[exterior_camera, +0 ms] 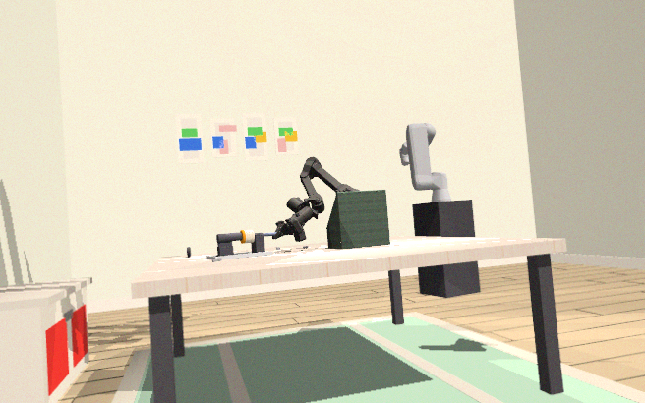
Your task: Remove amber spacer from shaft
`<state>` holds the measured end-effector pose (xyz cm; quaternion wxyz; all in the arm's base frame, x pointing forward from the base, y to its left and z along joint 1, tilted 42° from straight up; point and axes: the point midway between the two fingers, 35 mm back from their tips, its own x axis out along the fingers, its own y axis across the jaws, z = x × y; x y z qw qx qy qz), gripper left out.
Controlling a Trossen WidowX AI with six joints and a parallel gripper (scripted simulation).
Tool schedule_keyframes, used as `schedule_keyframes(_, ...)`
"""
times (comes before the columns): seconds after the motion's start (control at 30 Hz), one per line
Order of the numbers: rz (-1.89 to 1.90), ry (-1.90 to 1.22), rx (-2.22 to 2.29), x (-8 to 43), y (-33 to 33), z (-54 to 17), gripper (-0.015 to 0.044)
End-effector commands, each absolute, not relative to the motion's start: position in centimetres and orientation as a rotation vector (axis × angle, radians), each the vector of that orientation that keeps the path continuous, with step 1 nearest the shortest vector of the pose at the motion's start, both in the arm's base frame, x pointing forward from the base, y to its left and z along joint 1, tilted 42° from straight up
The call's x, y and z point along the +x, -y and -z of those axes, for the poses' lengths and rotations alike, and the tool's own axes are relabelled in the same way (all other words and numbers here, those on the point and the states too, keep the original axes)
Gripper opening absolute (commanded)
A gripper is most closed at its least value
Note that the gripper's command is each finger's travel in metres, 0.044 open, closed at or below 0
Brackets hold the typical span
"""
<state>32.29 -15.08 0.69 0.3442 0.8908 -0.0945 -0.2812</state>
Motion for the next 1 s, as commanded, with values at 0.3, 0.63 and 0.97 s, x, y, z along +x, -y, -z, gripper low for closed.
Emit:
schedule_keyframes(0.3,0.731,0.241,2.31,32.01,14.97,-0.7,0.0)
schedule_keyframes(0.63,0.731,0.241,2.309,31.91,14.97,-0.7,0.0)
schedule_keyframes(0.97,0.731,0.241,2.309,31.81,14.97,-0.71,0.0)
